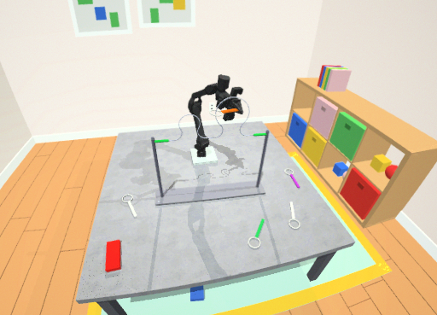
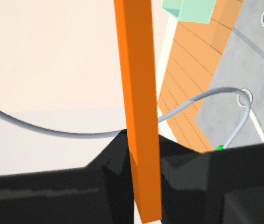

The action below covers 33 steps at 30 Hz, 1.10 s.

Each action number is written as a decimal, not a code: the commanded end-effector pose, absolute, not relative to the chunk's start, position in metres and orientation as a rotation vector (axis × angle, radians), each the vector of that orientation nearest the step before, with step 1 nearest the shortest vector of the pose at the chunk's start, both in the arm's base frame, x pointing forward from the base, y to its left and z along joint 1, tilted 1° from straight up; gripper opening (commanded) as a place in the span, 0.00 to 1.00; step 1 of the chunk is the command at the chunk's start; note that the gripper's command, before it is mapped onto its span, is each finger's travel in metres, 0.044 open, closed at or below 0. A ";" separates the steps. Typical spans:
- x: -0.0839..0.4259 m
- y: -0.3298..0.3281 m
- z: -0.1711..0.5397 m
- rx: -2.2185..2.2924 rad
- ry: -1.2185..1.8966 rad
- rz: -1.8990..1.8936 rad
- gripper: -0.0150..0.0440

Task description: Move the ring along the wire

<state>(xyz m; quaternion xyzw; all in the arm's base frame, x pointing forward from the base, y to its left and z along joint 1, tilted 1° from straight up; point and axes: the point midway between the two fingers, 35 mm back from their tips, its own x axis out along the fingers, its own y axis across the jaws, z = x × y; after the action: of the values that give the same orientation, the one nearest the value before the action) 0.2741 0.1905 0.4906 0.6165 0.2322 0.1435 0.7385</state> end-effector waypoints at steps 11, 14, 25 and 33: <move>0.274 0.188 0.487 1.185 0.496 0.281 0.00; 0.274 0.188 0.485 1.148 0.495 0.272 0.00; 0.275 0.186 0.480 1.013 0.489 0.242 0.00; 0.275 0.183 0.476 0.916 0.484 0.219 0.00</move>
<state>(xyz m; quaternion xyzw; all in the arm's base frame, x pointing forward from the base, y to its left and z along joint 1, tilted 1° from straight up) 0.2752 0.1848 0.4745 0.4513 0.2350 0.1065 0.8543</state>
